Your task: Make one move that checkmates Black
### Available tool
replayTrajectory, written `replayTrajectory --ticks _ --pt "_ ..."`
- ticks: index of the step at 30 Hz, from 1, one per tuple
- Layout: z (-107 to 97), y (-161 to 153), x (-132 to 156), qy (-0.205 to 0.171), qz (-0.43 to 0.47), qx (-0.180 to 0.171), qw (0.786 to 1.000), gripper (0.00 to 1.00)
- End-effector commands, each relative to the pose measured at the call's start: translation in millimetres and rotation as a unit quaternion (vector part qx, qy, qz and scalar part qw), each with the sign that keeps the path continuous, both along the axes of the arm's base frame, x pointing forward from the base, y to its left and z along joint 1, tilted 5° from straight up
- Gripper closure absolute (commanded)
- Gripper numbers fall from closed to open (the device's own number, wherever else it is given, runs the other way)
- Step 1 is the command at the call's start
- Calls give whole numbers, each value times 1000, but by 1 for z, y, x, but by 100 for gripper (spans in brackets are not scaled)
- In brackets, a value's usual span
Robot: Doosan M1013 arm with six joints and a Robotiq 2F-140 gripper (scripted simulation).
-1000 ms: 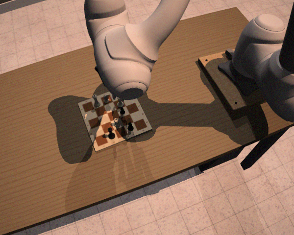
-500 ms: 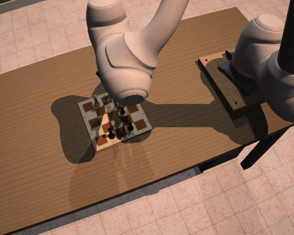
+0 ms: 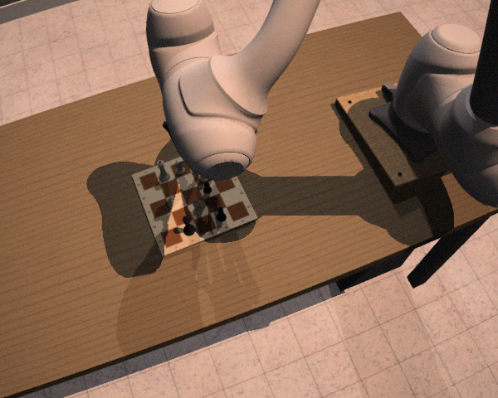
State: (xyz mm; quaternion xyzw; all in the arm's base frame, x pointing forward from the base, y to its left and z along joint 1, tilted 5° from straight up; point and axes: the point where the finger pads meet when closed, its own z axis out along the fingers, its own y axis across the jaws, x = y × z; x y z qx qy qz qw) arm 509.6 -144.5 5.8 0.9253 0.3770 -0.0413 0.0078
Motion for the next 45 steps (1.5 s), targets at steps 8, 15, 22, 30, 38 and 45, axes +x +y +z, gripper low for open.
replayTrajectory --ticks 8,15,22,30,38,45 --pt "0 0 0 0 0 0 1000 75" --pt "0 0 0 0 0 0 1000 75" --pt "0 0 0 0 0 0 1000 75" --pt "0 0 0 0 0 0 1000 100" --pt "0 0 0 0 0 0 1000 100" --pt "0 0 0 0 0 0 1000 100"
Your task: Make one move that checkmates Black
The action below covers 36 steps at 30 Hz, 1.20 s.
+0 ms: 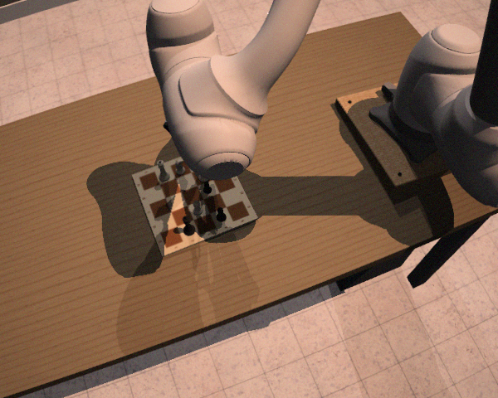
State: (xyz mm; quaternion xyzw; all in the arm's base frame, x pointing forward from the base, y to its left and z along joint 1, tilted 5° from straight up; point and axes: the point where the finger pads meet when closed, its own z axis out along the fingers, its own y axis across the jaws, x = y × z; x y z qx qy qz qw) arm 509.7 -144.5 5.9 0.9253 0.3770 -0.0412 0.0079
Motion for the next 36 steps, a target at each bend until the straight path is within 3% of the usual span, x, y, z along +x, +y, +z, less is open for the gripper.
replayTrajectory --ticks 1,18,22,28,30,36 --pt "0 0 0 0 0 0 1000 100" --pt "6 0 0 0 0 0 1000 100" --pt "25 1 2 0 0 0 1000 100" --pt "70 3 5 0 0 0 1000 100" --pt "70 3 5 0 0 0 1000 100" --pt "98 5 7 0 0 0 1000 100"
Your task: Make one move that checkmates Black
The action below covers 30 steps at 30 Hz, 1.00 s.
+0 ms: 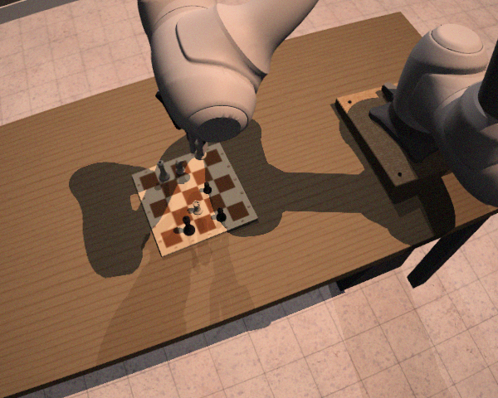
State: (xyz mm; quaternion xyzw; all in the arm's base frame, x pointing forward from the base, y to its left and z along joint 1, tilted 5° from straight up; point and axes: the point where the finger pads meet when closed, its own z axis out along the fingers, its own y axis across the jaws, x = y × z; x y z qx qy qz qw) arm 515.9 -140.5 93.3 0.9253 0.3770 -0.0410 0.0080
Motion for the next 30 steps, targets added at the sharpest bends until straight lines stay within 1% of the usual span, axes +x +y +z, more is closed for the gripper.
replayTrajectory --ticks 1,13,15,17,20,23,26,28,29,30 --pt "12 1 1 0 0 0 1000 100" --pt "12 1 1 0 4 0 1000 100" --pt "12 2 4 1 26 2 1000 100" --pt "12 6 10 4 75 5 997 100" --pt "11 16 26 9 188 13 982 100" --pt "9 29 45 12 256 15 966 100" --pt "7 44 65 16 332 18 943 100" --pt "7 44 65 16 332 18 943 100" --pt "6 48 70 20 402 21 915 100" --pt "6 52 75 21 421 22 906 100"
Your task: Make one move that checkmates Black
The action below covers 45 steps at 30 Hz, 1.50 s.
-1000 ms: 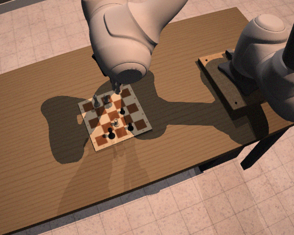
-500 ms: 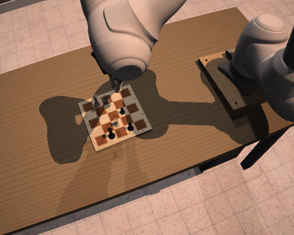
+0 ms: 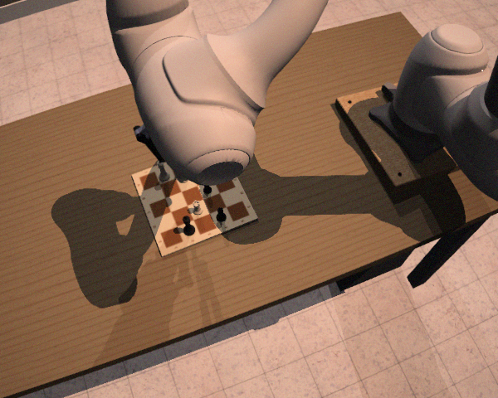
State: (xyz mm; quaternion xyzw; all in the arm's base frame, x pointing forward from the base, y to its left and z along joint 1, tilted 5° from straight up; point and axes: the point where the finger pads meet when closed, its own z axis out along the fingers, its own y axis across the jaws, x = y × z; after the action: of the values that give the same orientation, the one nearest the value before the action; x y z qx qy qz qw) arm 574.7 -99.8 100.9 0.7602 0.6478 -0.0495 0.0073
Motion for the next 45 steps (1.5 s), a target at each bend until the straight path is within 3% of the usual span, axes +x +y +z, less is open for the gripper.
replayTrajectory --ticks 1,6,12,23,32,45 --pt "-3 15 20 9 138 15 990 100" --pt "-4 22 29 17 261 22 965 100" --pt "-4 22 29 26 397 41 916 100" --pt "-6 22 29 26 397 41 916 100" --pt "-25 21 27 26 398 41 916 100" --pt "-85 18 23 26 398 41 916 100"
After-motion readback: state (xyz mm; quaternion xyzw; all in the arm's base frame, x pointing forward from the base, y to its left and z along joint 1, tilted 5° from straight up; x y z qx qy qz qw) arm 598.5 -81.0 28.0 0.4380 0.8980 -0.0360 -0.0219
